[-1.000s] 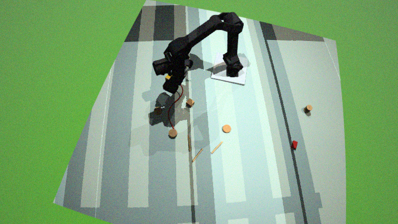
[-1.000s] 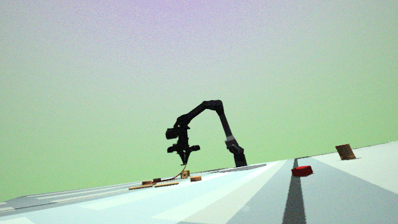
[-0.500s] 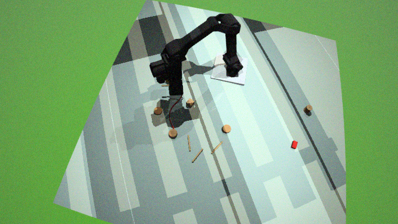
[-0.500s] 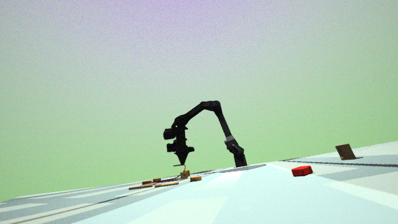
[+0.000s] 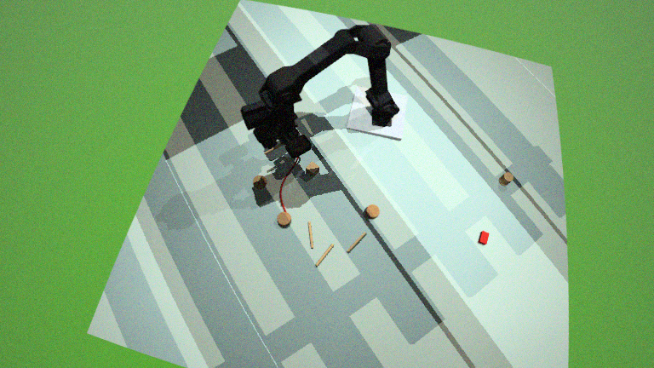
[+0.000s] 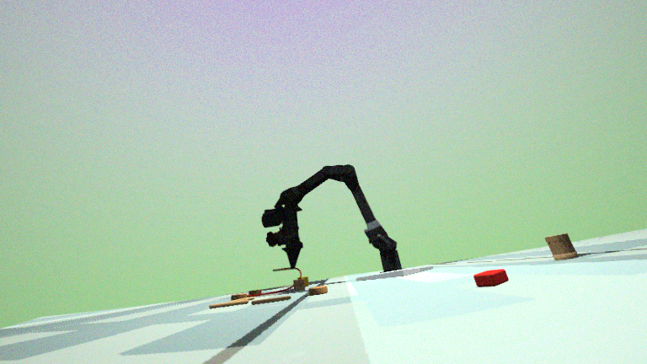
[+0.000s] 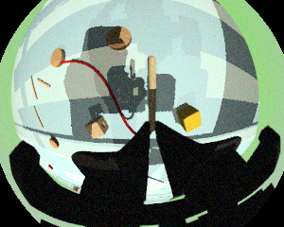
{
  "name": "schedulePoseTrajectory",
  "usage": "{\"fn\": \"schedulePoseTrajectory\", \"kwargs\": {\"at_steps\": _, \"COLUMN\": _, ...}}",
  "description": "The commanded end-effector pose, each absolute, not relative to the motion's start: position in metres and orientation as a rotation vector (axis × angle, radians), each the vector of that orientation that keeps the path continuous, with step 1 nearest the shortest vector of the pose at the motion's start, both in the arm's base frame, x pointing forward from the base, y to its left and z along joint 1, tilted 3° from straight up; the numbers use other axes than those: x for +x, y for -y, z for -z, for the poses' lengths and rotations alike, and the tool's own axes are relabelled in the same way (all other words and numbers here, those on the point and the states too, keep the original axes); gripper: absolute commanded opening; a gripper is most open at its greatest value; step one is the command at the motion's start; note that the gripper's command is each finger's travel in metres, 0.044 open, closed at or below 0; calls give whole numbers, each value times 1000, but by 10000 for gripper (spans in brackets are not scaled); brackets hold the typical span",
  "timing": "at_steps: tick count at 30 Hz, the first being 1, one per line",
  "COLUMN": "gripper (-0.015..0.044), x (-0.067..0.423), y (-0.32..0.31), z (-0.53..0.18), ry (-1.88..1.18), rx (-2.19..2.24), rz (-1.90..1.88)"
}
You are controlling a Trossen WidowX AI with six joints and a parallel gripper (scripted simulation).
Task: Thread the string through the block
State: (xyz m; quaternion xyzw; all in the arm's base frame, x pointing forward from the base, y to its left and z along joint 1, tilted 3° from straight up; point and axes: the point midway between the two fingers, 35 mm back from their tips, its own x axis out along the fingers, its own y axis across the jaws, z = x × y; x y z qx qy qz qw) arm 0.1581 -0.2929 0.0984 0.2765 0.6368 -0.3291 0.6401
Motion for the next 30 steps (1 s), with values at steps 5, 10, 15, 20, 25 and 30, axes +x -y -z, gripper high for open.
{"fn": "schedulePoseTrajectory", "kwargs": {"at_steps": 5, "gripper": 0, "x": 163, "y": 300, "z": -97, "ry": -1535, "rx": 399, "rz": 516}}
{"fn": "schedulePoseTrajectory", "kwargs": {"at_steps": 10, "gripper": 0, "x": 166, "y": 303, "z": -97, "ry": -1567, "rx": 262, "rz": 377}}
{"fn": "schedulePoseTrajectory", "kwargs": {"at_steps": 15, "gripper": 0, "x": 169, "y": 307, "z": -97, "ry": -1589, "rx": 124, "rz": 236}}
{"fn": "schedulePoseTrajectory", "kwargs": {"at_steps": 20, "gripper": 0, "x": 172, "y": 310, "z": -97, "ry": -1603, "rx": -13, "rz": 95}}
{"fn": "schedulePoseTrajectory", "kwargs": {"at_steps": 25, "gripper": 0, "x": 175, "y": 313, "z": -96, "ry": -1607, "rx": -151, "rz": -46}}
{"fn": "schedulePoseTrajectory", "kwargs": {"at_steps": 30, "gripper": 0, "x": 177, "y": 317, "z": -96, "ry": -1602, "rx": -288, "rz": -189}}
